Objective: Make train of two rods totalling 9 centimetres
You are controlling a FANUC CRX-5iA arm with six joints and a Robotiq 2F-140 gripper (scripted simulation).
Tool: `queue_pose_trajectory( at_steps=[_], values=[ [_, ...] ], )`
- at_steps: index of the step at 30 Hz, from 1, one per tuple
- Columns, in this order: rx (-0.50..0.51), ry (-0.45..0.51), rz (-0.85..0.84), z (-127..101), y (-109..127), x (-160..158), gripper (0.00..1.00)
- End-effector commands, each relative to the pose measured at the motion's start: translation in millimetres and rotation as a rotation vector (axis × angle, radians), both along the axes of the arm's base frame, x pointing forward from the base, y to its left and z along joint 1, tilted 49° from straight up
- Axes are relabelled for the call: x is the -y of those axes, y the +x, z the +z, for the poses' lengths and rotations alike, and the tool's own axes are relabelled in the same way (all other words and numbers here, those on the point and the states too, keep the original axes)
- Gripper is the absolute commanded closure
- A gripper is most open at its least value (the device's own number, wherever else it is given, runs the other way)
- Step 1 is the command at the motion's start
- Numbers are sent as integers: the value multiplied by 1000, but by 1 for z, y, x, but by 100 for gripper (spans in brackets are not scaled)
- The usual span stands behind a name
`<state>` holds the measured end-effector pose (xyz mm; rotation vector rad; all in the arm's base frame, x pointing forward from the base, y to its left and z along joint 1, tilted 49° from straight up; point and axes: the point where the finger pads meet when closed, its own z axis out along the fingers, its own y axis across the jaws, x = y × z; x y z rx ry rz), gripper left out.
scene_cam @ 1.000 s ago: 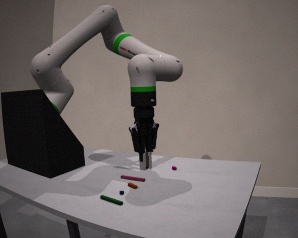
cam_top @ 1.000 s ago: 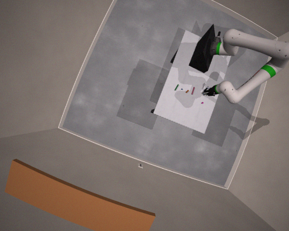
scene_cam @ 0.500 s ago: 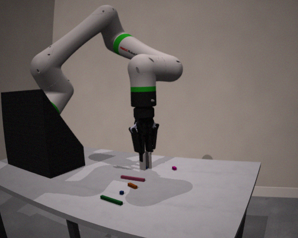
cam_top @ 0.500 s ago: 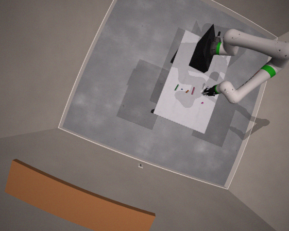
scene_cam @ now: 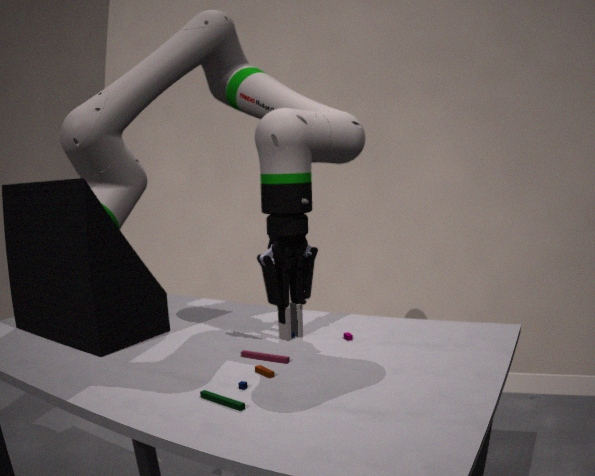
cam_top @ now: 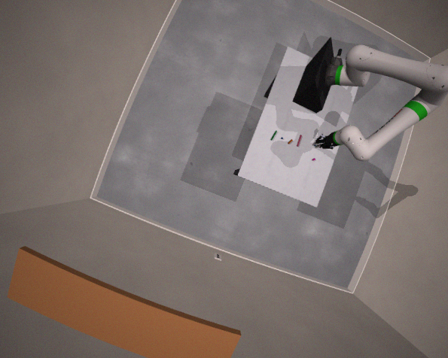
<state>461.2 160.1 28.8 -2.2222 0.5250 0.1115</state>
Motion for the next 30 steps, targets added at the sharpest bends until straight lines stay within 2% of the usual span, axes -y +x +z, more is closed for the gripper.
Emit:
queue_pose_trajectory(
  at_steps=[1, 6, 7, 30],
  values=[
    [0, 0, 0, 0, 0, 0, 85],
    [0, 0, 0, 0, 0, 0, 85],
    [0, 0, 0, 0, 0, 0, 97],
    [0, 0, 0, 0, 0, 0, 97]
  ],
)
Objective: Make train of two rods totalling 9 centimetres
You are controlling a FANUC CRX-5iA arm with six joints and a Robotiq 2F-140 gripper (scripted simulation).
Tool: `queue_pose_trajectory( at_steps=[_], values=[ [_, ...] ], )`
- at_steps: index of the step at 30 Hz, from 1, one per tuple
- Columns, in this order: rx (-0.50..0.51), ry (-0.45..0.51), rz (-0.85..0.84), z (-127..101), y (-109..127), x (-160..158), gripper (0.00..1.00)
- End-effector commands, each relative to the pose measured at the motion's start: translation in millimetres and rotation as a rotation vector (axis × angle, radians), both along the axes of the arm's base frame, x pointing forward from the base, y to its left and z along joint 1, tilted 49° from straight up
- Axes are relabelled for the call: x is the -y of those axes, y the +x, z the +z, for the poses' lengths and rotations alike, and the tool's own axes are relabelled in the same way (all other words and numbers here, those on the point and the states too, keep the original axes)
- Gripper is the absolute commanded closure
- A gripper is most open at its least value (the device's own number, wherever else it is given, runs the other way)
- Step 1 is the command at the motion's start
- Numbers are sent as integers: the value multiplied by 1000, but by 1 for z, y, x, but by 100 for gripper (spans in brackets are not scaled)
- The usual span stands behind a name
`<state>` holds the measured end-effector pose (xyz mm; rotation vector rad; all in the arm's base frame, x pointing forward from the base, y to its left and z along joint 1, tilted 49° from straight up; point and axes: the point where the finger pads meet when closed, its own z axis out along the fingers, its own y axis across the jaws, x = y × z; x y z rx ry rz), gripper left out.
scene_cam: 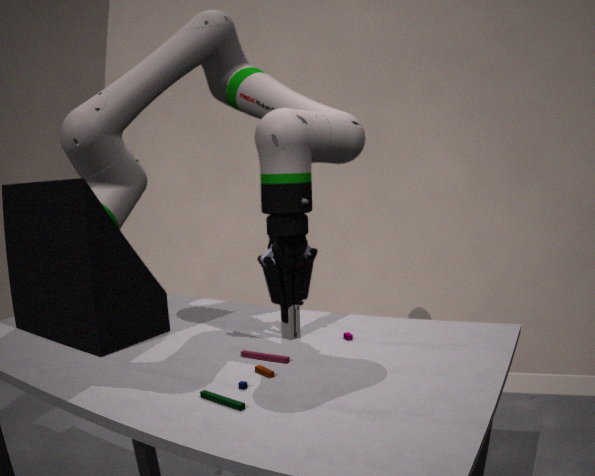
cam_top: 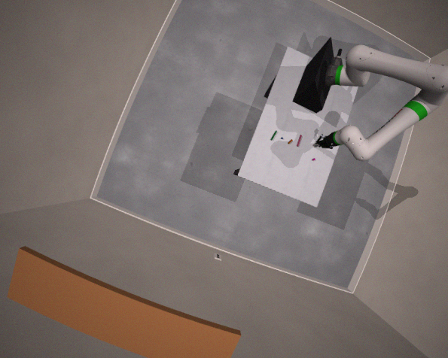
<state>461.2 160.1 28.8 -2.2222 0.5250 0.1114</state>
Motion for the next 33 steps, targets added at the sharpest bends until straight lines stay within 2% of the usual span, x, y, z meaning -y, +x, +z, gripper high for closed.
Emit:
queue_pose_trajectory(
  at_steps=[1, 15, 20, 22, 28, 33],
  values=[
    [0, 0, 0, 0, 0, 0, 97],
    [0, 0, 0, 4, 0, 5, 97],
    [0, 0, 0, 23, -3, 27, 97],
    [0, 0, 0, 23, -3, 27, 97],
    [0, 0, 0, 52, -7, 60, 97],
    [0, 0, 0, 64, -9, 74, 97]
  ],
)
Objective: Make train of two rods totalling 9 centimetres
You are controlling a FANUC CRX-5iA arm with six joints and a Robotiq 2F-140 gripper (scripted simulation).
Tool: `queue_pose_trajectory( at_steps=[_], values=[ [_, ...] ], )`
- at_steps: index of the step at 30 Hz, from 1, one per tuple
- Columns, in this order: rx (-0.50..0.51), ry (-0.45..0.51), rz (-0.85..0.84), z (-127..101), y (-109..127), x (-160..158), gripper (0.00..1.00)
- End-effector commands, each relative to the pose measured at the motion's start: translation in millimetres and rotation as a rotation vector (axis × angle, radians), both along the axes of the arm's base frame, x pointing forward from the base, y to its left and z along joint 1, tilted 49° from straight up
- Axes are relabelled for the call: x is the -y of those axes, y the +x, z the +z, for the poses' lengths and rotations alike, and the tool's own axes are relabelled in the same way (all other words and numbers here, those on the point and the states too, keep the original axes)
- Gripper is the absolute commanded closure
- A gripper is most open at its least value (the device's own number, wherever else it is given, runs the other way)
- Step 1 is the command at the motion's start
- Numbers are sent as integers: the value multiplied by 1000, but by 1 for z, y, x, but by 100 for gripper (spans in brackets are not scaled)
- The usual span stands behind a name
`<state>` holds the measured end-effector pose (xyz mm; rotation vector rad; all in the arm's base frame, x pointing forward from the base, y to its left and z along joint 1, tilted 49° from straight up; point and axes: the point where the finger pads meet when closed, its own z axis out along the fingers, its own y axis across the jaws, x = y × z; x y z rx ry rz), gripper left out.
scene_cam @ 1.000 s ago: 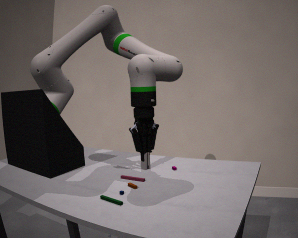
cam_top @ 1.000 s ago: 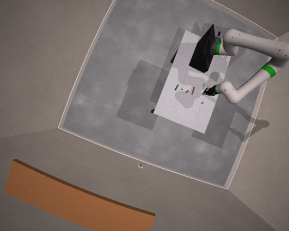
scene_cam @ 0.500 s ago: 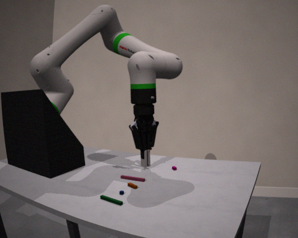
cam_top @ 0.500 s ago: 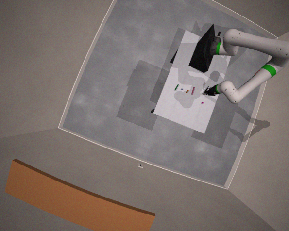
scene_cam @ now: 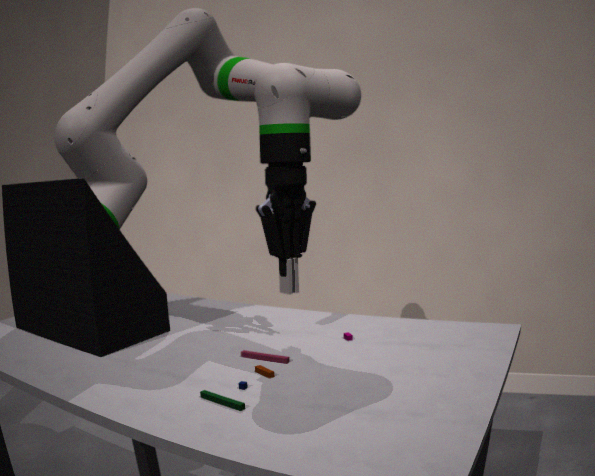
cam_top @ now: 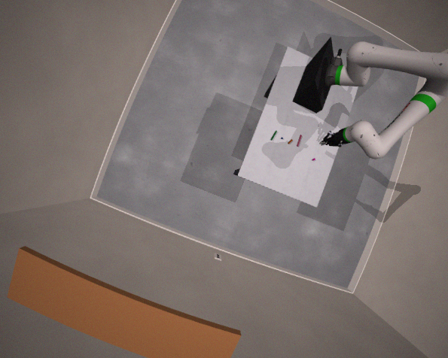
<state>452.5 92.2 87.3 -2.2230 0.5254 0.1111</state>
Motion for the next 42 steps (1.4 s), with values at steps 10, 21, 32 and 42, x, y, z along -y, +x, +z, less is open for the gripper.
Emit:
queue_pose_trajectory(
  at_steps=[10, 21, 32, 42],
  values=[
    [0, 1, 0, 7, -1, 8, 97],
    [-274, 35, -239, -14, 31, 31, 97],
    [-501, 64, -435, -35, 56, 51, 97],
    [-501, 64, -435, -35, 56, 51, 97]
  ],
)
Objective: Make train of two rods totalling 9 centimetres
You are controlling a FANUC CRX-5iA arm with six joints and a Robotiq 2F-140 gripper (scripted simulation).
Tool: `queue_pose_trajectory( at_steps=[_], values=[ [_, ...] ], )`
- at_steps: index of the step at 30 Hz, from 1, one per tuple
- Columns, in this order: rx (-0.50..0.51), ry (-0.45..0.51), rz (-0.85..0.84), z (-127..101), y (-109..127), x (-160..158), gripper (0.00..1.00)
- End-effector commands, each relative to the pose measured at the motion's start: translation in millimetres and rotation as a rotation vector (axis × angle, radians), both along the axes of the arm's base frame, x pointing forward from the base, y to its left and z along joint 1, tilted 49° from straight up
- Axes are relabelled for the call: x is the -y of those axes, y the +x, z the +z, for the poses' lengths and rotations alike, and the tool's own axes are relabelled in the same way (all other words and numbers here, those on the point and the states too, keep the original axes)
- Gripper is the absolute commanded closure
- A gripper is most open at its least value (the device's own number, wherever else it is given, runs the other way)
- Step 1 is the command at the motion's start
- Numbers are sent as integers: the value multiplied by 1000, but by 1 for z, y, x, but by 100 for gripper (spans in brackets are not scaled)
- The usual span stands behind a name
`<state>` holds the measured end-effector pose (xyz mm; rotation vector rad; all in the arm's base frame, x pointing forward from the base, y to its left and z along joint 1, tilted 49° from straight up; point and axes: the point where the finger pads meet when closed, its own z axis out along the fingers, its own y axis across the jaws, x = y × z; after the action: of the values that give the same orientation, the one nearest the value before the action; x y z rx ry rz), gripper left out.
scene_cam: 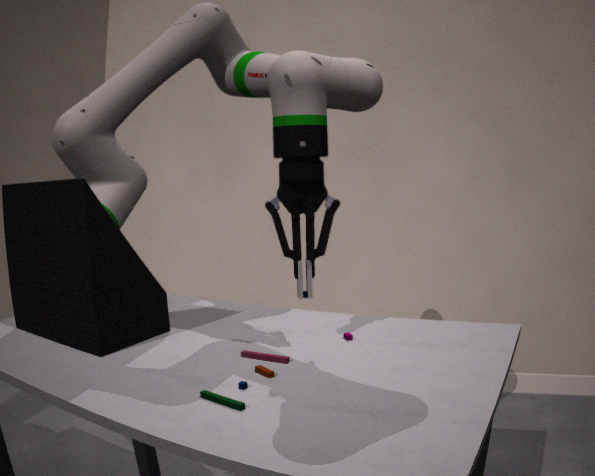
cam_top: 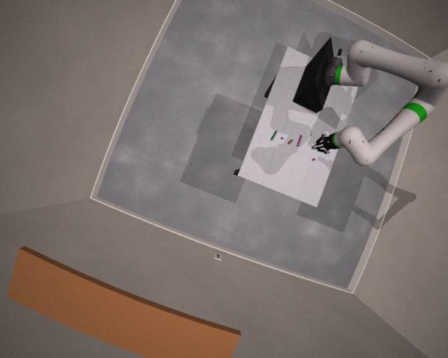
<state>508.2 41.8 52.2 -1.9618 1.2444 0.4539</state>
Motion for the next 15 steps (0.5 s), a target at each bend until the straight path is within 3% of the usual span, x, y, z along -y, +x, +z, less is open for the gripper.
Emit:
queue_pose_trajectory(
  at_steps=[1, 15],
  values=[
    [0, 0, 0, 0, 0, 0, 97],
    [-5, 0, -5, -12, 2, -14, 97]
  ],
)
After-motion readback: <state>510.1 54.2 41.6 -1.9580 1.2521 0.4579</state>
